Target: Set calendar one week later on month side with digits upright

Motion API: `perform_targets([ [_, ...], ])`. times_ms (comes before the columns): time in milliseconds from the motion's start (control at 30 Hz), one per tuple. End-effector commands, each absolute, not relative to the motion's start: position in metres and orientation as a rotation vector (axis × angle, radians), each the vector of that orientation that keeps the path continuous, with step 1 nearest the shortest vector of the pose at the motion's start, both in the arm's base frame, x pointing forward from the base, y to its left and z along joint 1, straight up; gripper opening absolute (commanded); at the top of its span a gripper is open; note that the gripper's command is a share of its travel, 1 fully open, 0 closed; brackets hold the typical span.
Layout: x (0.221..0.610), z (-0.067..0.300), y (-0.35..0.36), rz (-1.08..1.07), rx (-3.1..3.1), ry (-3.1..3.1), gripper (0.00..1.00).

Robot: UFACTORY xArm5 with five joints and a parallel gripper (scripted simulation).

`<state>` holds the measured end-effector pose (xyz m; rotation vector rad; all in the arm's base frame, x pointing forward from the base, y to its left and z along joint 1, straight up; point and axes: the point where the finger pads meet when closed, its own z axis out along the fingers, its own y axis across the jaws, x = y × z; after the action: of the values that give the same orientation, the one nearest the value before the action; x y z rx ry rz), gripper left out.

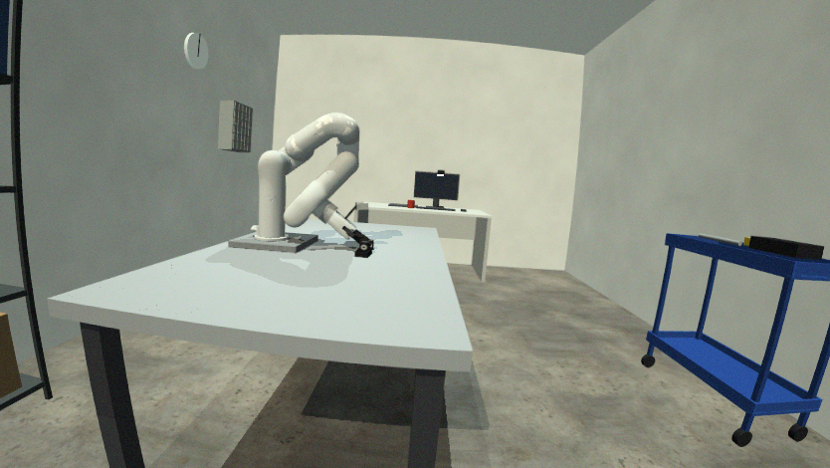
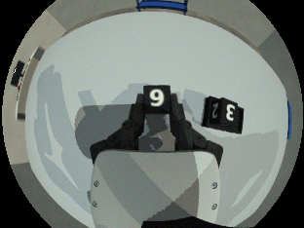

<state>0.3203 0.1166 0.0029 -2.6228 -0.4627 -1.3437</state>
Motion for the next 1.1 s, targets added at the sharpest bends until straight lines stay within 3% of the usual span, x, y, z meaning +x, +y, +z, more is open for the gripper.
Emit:
perform_targets([
  [0,0.320,0.003,0.117,-1.345,-2.622,-0.463,0.29],
  [500,0.320,0.006,0.117,-1.350,-2.619,-0.467,0.29],
  [1067,0.319,0.059,0.117,-1.361,-2.611,-0.477,0.29],
])
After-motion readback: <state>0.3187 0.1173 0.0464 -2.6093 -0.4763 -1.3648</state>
